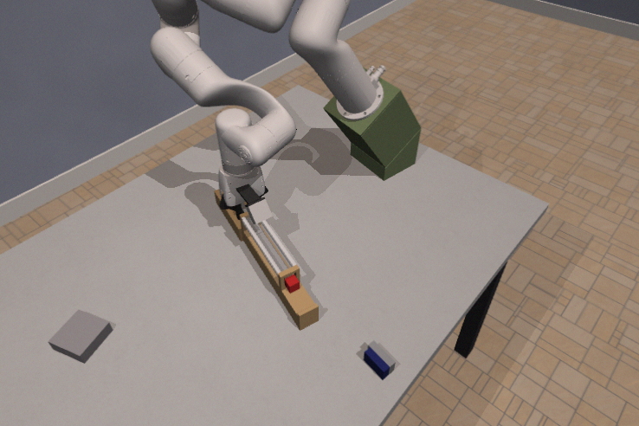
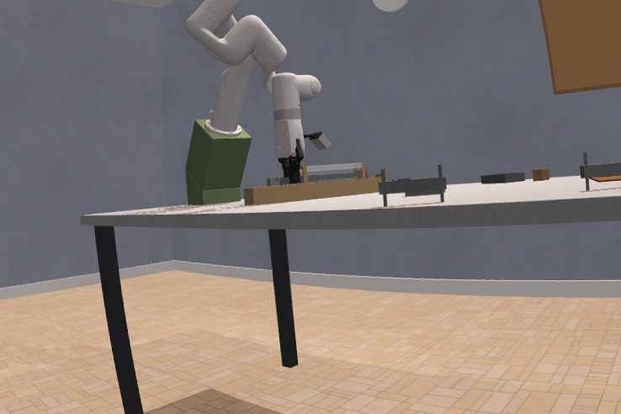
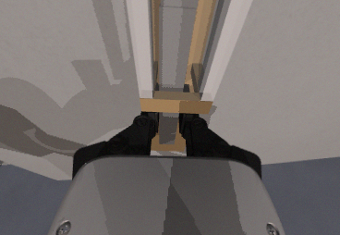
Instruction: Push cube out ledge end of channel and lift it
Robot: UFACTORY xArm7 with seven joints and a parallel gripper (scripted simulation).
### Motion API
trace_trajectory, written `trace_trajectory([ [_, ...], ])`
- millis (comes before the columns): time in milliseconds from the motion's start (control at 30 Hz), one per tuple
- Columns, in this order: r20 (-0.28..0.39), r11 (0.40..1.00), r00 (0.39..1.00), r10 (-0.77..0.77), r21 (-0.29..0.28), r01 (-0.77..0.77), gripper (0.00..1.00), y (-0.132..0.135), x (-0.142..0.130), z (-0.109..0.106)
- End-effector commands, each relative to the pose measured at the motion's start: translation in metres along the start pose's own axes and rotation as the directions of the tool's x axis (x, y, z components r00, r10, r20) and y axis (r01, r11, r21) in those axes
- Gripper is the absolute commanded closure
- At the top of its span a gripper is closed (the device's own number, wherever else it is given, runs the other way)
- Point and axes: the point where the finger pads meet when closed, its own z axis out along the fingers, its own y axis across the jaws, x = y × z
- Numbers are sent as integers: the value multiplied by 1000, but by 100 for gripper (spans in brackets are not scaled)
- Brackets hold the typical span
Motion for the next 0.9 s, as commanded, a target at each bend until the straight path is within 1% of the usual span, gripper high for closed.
trace_trajectory([
  [0,0,1000,1000,-1,-1,1,100,0,0,0],
  [33,0,1000,1000,-1,-1,1,100,0,0,0],
  [67,0,1000,1000,-1,-1,1,62,0,0,0],
  [867,0,1000,1000,-1,-1,1,62,0,0,0],
])
